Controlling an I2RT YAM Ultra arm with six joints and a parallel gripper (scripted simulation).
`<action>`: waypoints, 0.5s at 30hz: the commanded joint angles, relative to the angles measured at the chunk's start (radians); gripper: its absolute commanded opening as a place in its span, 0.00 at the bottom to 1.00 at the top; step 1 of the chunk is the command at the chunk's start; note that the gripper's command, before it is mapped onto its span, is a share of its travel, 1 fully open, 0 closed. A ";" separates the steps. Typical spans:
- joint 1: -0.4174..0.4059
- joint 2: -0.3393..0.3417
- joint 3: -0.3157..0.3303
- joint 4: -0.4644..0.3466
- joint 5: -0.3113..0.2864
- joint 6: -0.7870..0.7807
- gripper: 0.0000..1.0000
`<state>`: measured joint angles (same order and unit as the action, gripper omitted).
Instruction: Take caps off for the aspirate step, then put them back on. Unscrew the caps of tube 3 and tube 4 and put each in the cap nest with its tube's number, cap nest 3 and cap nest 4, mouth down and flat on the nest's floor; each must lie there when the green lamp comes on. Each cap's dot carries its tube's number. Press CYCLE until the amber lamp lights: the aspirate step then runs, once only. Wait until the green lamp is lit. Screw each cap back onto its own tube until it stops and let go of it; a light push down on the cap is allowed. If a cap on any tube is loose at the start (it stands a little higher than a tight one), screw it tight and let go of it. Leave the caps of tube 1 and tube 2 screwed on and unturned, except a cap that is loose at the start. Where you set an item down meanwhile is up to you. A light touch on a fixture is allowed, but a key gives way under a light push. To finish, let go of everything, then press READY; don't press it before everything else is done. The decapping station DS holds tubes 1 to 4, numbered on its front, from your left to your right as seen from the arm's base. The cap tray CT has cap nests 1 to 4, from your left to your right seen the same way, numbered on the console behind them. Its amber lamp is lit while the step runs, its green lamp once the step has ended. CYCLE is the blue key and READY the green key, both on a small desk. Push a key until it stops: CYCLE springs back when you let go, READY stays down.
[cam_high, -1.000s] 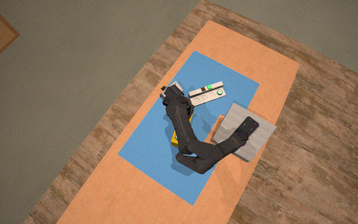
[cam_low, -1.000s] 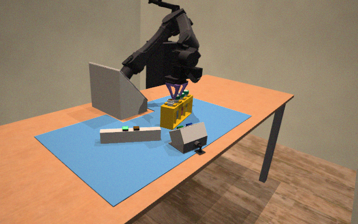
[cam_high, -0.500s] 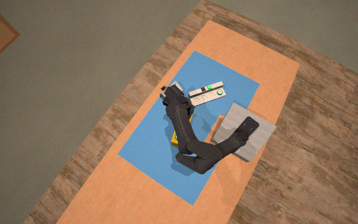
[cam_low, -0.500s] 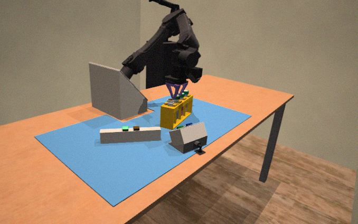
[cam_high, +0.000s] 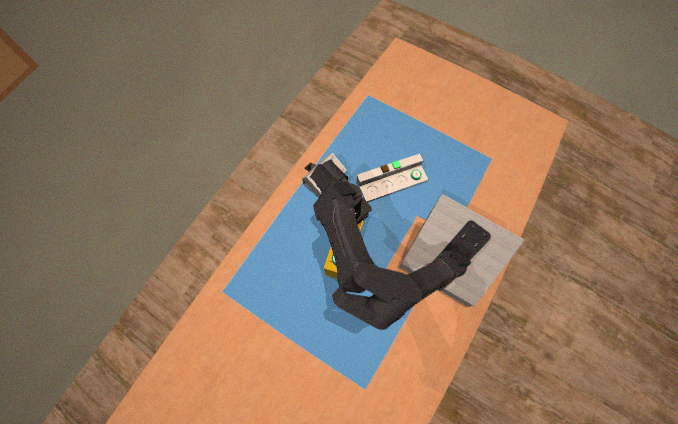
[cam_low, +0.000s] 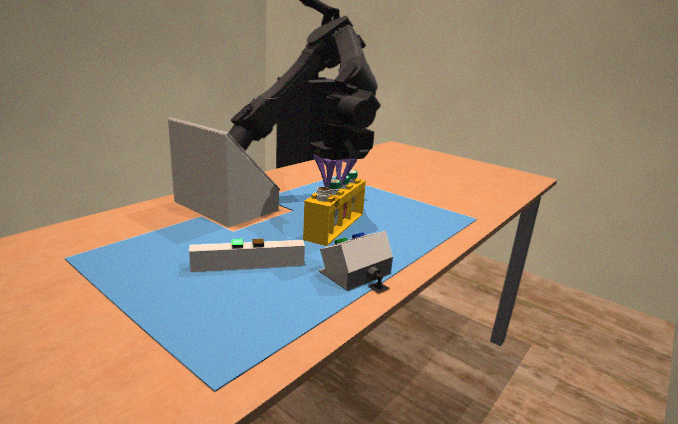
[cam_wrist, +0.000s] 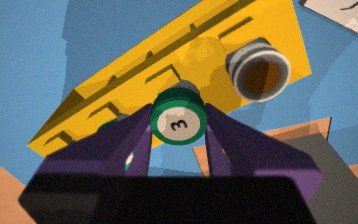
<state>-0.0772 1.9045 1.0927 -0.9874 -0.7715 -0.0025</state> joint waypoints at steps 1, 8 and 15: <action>-0.013 -0.003 0.005 0.002 0.000 0.170 0.00; -0.012 -0.003 0.005 0.004 -0.001 0.338 0.00; -0.012 -0.002 0.005 0.004 -0.001 0.390 0.00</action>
<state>-0.0772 1.9049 1.0927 -0.9871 -0.7731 0.3531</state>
